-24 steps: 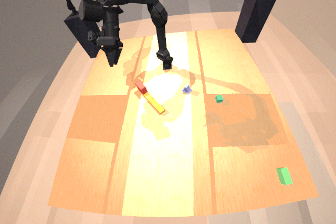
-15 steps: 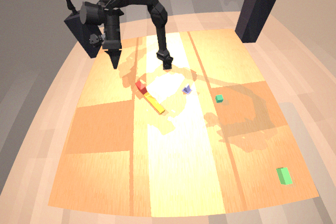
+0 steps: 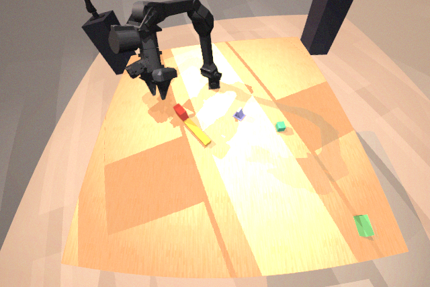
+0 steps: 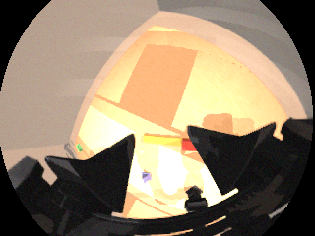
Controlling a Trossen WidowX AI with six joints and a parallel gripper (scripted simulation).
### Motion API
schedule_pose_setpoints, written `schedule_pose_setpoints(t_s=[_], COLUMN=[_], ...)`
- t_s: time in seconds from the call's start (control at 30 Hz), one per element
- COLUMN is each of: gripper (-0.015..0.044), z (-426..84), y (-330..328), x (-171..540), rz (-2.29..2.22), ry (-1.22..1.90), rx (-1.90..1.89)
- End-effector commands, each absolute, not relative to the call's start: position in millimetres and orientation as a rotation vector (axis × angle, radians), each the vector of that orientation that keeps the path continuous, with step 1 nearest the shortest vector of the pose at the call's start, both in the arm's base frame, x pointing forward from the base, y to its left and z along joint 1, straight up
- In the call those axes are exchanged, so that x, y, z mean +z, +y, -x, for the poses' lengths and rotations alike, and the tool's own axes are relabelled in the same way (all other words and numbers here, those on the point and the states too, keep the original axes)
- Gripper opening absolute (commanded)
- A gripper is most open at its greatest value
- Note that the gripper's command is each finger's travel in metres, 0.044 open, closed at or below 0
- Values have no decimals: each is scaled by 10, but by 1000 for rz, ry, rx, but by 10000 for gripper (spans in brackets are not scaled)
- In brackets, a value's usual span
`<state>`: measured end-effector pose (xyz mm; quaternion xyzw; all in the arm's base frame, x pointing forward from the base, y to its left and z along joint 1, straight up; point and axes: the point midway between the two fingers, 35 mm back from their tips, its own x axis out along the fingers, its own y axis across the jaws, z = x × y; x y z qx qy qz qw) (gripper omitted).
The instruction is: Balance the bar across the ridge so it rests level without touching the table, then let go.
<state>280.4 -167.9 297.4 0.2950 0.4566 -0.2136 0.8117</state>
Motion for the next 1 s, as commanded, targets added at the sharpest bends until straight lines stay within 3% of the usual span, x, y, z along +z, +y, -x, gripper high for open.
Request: schedule_pose_setpoints(t_s=[0.0, 0.97], gripper=[315, 315], z=[-2815, -2721], y=[-1636, -1276], x=[2799, 1946], rz=[-503, 311], ry=[1062, 1431], rx=[-385, 263])
